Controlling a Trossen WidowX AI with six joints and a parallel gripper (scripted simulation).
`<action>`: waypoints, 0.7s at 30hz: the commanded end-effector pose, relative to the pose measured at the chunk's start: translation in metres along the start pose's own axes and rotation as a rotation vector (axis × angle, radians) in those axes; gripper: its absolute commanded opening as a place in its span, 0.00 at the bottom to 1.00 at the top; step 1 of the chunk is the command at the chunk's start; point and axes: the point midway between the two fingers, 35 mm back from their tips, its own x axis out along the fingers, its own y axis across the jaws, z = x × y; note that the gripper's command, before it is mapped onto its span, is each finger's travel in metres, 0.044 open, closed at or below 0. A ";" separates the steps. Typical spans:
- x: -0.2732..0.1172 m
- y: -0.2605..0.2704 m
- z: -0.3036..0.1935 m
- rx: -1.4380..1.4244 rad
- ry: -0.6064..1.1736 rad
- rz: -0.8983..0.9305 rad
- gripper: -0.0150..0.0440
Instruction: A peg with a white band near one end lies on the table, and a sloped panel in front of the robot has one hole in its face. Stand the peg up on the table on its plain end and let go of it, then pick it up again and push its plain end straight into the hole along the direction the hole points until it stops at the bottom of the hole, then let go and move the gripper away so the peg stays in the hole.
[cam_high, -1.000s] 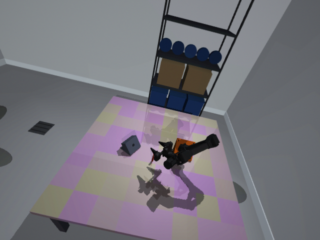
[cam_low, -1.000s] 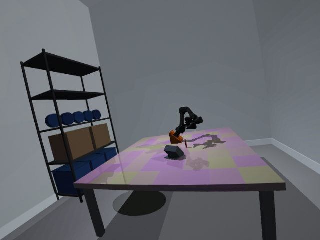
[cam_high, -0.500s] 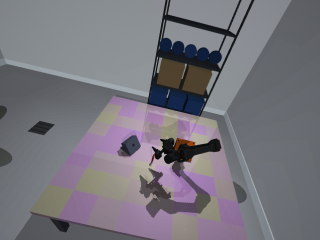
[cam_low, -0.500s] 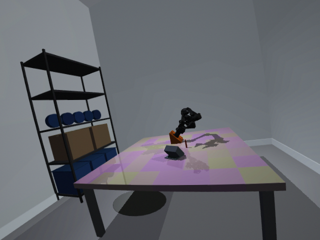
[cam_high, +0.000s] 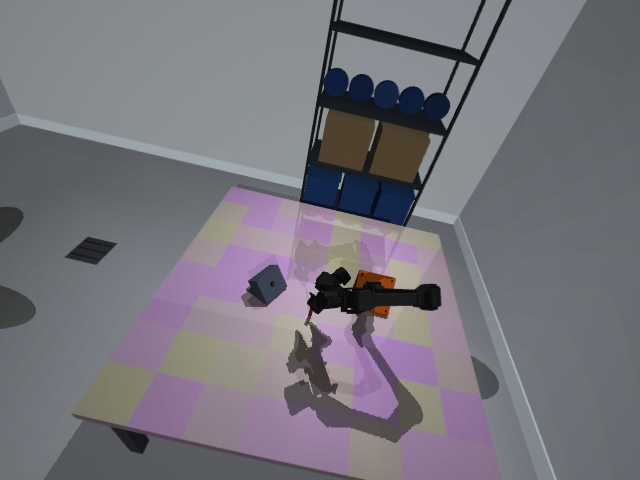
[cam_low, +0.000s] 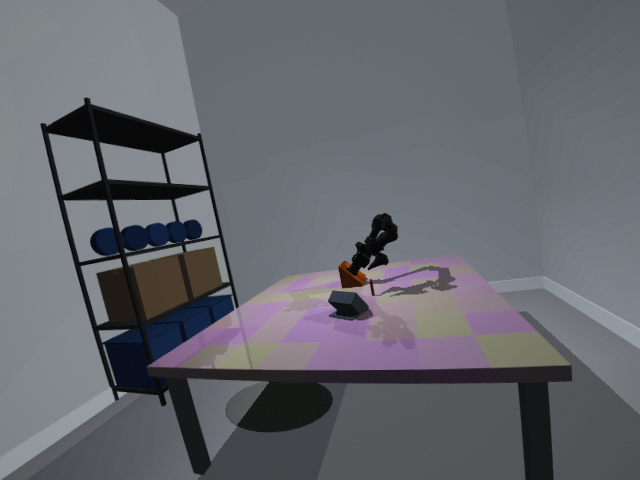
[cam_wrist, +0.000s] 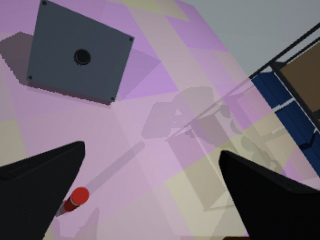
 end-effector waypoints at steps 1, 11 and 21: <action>0.006 0.001 -0.006 -0.036 0.117 -0.006 1.00; 0.015 0.004 -0.021 -0.066 0.438 0.046 1.00; 0.017 0.013 -0.020 -0.005 0.692 0.182 1.00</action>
